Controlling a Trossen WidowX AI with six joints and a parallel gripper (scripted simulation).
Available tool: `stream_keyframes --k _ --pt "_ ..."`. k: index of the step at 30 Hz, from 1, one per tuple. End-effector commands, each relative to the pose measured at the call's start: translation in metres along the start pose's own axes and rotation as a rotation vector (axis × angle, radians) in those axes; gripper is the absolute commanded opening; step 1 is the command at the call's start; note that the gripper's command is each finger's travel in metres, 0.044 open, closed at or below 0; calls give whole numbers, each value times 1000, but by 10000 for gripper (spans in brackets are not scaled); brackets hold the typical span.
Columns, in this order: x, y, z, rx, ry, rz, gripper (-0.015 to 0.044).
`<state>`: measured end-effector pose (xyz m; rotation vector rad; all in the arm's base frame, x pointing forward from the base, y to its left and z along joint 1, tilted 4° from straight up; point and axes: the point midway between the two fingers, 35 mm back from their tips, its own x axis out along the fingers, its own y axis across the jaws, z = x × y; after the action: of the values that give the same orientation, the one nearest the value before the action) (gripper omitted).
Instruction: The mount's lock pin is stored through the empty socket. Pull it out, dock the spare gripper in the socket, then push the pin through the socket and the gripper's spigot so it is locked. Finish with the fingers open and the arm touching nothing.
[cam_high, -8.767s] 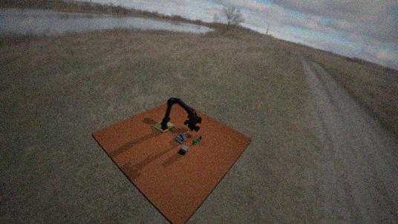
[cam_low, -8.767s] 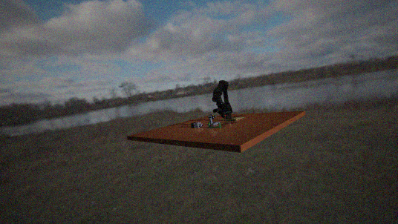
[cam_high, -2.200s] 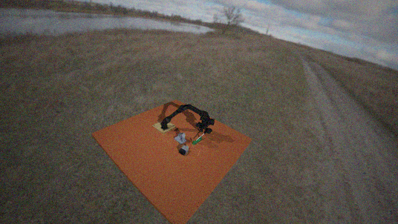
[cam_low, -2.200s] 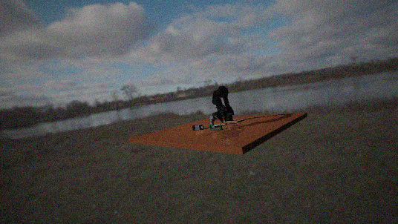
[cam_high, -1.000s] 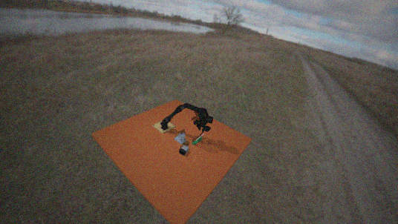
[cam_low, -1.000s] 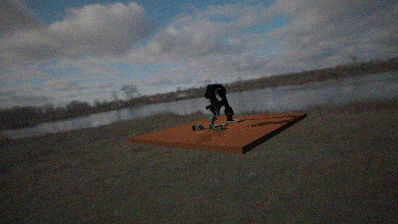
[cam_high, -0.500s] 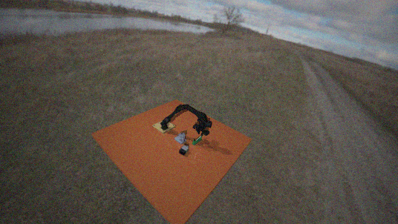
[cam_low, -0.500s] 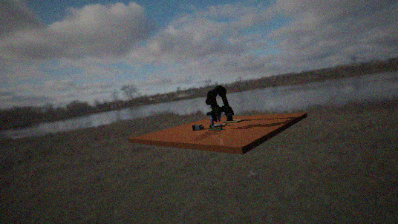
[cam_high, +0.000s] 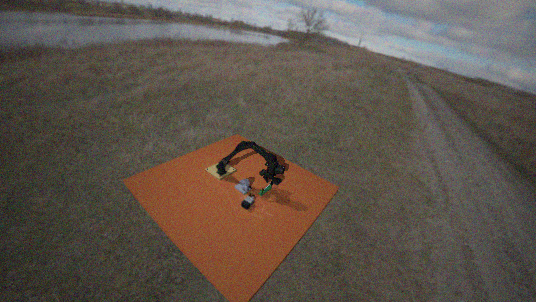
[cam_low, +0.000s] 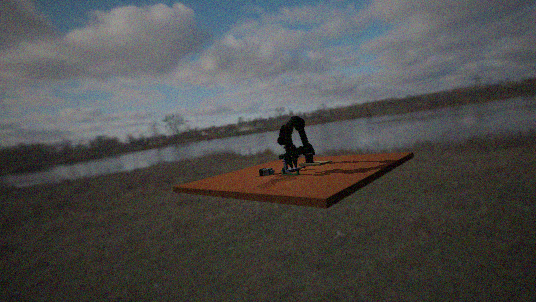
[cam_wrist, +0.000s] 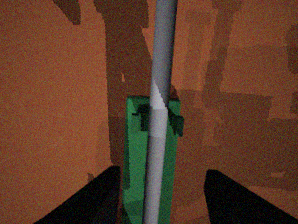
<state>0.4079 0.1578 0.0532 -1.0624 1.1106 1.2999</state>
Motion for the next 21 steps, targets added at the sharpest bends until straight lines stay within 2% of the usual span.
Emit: stream_keyframes --k 1,21 --pt "10 1 -2 2 6 6 180" --pt "30 4 -6 3 6 7 180"
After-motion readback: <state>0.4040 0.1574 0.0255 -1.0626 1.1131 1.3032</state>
